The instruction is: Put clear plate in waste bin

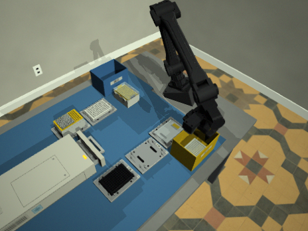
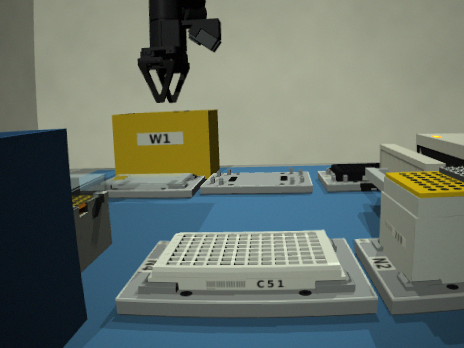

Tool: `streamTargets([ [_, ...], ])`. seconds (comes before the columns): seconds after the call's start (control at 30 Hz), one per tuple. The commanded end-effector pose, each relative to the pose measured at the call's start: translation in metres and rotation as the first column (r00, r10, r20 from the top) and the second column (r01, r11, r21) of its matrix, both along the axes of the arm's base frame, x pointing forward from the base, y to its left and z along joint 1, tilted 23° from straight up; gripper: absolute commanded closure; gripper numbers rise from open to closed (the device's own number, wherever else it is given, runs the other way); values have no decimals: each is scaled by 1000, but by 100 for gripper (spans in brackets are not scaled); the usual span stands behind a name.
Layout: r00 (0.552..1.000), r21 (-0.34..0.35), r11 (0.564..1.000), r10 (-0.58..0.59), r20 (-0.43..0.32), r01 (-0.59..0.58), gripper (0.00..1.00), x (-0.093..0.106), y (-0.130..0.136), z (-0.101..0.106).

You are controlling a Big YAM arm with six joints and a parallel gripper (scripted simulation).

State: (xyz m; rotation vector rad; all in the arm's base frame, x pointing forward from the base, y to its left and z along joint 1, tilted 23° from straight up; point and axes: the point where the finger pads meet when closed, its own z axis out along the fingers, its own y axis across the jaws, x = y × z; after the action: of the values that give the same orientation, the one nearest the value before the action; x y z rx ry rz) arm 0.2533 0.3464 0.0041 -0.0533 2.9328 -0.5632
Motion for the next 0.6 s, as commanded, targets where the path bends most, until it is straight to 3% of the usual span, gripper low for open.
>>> streamTargets([
  [0.0,1000,41,999,13,22,-14,0,4,28,12],
  [0.5,1000,41,999,13,22,-14,0,4,28,12],
  [0.53,1000,54,998,13,28,-14,0,11,21,26],
  [0.57,1000,20,1000,0,10,-1,0,9,-1,19],
])
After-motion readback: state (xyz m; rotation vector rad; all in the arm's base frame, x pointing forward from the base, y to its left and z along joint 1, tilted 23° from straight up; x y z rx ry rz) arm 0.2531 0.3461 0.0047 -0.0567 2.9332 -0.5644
